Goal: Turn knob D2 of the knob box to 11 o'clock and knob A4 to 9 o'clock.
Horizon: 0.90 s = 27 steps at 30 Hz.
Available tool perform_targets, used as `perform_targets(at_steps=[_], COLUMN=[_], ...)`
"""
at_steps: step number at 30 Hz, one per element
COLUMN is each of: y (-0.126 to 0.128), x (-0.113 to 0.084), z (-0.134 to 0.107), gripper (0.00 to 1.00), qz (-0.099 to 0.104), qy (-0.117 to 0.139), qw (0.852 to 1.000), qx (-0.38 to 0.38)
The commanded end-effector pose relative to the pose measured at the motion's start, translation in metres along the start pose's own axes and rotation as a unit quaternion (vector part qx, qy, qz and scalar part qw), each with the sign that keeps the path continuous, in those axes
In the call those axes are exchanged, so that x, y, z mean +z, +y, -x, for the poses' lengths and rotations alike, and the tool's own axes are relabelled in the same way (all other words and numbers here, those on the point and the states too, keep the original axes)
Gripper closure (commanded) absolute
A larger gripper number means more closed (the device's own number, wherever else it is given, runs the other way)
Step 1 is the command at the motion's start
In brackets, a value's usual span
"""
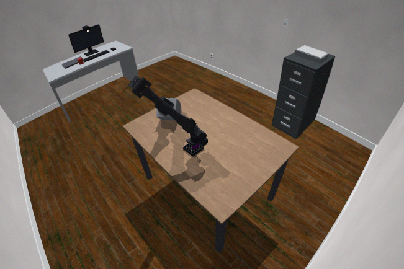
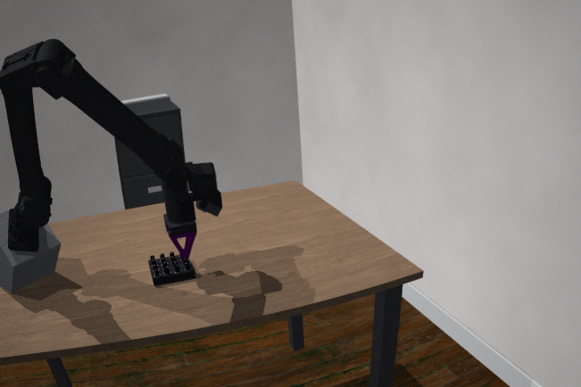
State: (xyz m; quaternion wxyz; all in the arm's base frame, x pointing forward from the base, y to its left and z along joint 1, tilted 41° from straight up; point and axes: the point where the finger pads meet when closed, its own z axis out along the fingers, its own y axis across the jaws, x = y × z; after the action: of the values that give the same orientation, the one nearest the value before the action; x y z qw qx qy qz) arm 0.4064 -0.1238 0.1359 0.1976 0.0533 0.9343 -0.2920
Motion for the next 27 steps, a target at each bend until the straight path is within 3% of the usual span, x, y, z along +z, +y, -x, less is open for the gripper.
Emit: perform_targets(at_steps=[1, 16, 27], y=[0.002, -0.002, 0.000], x=[0.001, -0.009, -0.006], z=[0.002, 0.005, 0.000], gripper=[0.82, 0.82, 0.82], qz=[0.002, 0.001, 0.002], qy=[-0.004, -0.021, -0.014], qw=[1.000, 1.000, 1.000], qx=[-0.005, 0.005, 0.001])
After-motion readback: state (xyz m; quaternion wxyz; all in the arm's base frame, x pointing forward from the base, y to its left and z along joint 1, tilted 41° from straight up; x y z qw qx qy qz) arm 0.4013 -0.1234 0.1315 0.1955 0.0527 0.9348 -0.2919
